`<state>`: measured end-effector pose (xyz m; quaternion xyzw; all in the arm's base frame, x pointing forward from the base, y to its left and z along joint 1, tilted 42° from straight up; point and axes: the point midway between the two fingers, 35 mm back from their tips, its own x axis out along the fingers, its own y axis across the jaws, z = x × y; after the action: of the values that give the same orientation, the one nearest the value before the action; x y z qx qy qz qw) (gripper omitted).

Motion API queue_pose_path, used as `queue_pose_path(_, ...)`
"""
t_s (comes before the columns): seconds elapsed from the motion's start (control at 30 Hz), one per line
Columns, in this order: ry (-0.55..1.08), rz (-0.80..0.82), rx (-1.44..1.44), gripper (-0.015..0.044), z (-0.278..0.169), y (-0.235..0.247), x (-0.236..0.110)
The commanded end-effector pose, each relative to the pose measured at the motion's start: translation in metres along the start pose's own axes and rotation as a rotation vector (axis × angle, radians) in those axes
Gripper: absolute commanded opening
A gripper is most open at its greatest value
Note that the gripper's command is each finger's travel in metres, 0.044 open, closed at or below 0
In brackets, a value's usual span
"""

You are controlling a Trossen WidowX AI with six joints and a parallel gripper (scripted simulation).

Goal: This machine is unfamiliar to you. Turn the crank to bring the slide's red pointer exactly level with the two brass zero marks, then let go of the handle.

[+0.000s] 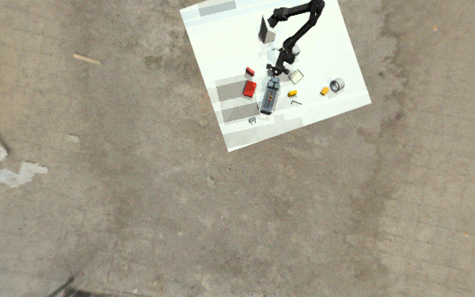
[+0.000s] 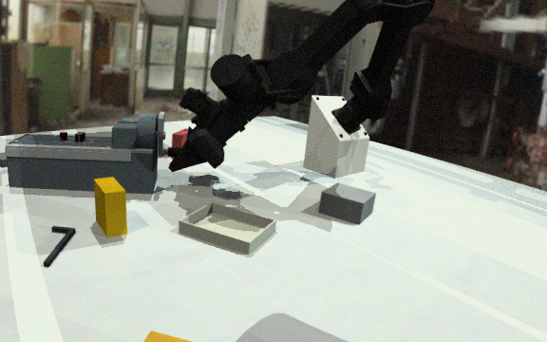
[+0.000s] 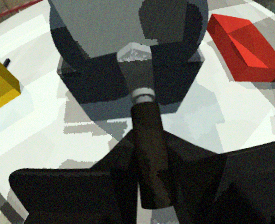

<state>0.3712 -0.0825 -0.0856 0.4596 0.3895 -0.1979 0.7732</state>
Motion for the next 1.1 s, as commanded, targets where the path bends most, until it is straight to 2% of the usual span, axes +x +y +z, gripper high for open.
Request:
queue_pose_path(0.0, 0.006, 0.022, -0.01, 0.0, -0.001, 0.0091, 0.0008)
queue_pose_path(1.07, 0.006, 0.022, -0.01, 0.0, -0.0008, 0.0118, 0.0003)
